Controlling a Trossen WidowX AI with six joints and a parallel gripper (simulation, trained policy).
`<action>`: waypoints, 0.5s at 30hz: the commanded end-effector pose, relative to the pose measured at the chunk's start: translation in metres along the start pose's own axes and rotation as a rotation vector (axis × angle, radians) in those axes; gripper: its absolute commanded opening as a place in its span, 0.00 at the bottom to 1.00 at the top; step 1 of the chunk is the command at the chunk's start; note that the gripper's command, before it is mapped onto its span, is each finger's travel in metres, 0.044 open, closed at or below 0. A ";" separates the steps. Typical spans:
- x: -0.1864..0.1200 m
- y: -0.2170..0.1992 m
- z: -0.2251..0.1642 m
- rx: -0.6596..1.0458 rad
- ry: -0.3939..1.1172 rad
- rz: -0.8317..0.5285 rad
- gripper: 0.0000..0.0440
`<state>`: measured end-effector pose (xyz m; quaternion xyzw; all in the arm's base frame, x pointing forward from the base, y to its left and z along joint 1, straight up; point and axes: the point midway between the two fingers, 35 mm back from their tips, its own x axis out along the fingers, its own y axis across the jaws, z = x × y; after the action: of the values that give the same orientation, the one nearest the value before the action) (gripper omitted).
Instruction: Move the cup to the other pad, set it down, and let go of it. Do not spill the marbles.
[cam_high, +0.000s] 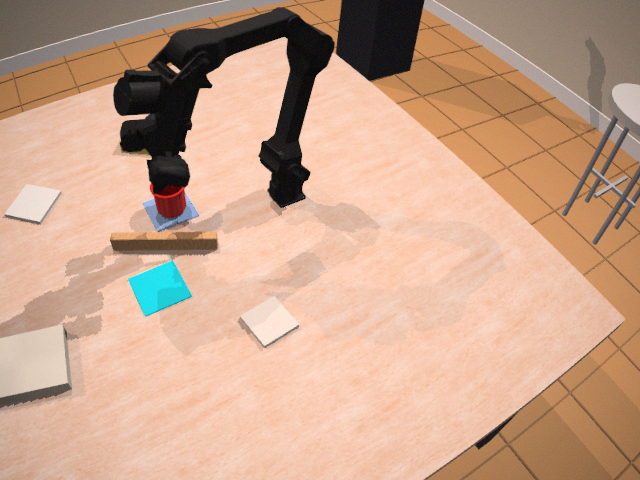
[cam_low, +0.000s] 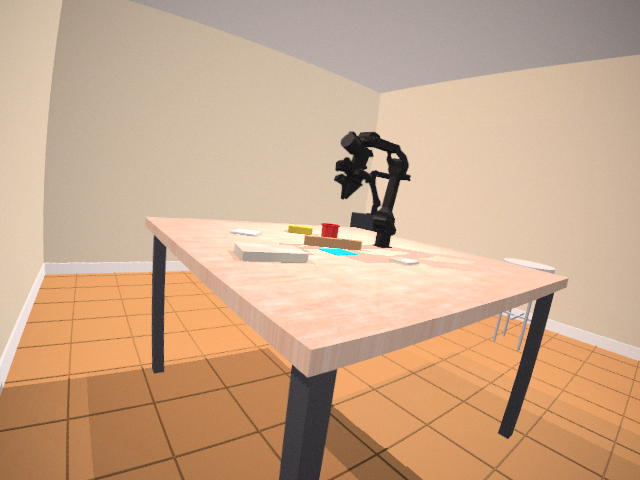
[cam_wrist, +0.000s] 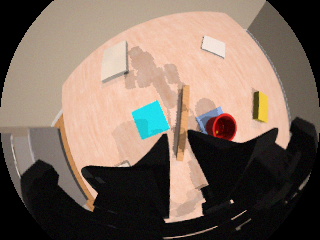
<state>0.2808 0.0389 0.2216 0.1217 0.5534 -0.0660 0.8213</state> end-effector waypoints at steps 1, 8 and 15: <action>0.002 -0.006 -0.004 -0.015 0.055 -0.036 0.24; 0.009 -0.018 -0.012 -0.039 0.154 -0.089 0.25; 0.015 -0.031 -0.020 -0.057 0.243 -0.135 0.27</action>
<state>0.2636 0.0203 0.1997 0.0773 0.6429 -0.0868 0.7571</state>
